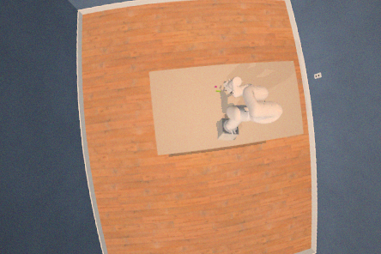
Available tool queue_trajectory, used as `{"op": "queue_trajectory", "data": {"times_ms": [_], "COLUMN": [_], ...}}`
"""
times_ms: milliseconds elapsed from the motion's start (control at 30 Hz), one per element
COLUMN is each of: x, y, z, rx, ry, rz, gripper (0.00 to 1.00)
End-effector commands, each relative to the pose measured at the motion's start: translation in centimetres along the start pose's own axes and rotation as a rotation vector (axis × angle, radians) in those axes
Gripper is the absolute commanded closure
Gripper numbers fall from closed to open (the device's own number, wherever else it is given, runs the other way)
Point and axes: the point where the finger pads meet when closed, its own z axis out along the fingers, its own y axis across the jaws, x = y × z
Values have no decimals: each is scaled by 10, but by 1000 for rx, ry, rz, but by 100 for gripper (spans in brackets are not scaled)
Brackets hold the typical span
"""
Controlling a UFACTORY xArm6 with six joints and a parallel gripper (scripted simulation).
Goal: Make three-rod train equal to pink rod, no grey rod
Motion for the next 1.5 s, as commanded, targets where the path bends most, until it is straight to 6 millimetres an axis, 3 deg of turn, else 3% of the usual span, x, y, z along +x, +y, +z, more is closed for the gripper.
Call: {"op": "queue_trajectory", "data": {"times_ms": [0, 500, 1467], "x": [1, 2, 2], "y": [-1, -1, -1], "z": [2, 29, 48], "rx": [2, 2, 2], "ry": [1, 1, 1], "rz": [0, 0, 0], "gripper": [76, 76, 76]}}
